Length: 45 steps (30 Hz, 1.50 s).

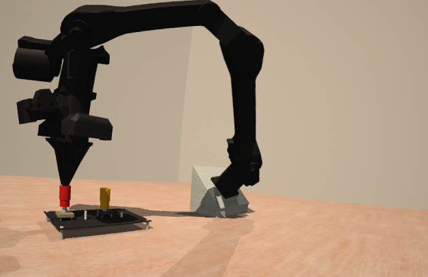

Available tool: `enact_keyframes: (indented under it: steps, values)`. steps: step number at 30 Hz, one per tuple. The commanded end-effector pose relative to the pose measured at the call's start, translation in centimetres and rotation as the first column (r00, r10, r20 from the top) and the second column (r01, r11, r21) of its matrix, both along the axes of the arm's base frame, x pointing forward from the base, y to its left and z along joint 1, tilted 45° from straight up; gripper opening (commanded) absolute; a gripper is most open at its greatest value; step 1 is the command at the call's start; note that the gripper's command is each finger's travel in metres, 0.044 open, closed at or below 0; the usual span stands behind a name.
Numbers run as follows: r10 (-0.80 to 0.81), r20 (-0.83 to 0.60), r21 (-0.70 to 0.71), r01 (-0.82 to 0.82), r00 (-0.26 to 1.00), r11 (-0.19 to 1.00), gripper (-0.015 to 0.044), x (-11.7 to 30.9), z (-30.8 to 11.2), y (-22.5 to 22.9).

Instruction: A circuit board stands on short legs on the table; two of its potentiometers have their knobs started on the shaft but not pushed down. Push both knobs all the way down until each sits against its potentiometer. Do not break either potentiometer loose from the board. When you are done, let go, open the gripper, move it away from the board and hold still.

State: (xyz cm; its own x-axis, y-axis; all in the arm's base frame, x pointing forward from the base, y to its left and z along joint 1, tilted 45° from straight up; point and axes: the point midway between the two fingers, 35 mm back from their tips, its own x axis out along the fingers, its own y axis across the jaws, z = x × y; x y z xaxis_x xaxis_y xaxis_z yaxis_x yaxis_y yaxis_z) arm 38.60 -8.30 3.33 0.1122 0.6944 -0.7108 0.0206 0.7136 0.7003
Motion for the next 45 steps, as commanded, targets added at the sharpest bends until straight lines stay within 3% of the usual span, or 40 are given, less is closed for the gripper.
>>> enact_keyframes:
  steps: [1,45]
  values:
    - [-0.002,-0.003,0.004,0.002,1.000,1.000,0.0000,-0.04,-0.08,0.14]
    - [-0.002,-0.003,0.004,0.002,1.000,1.000,0.0000,0.03,-0.50,0.56]
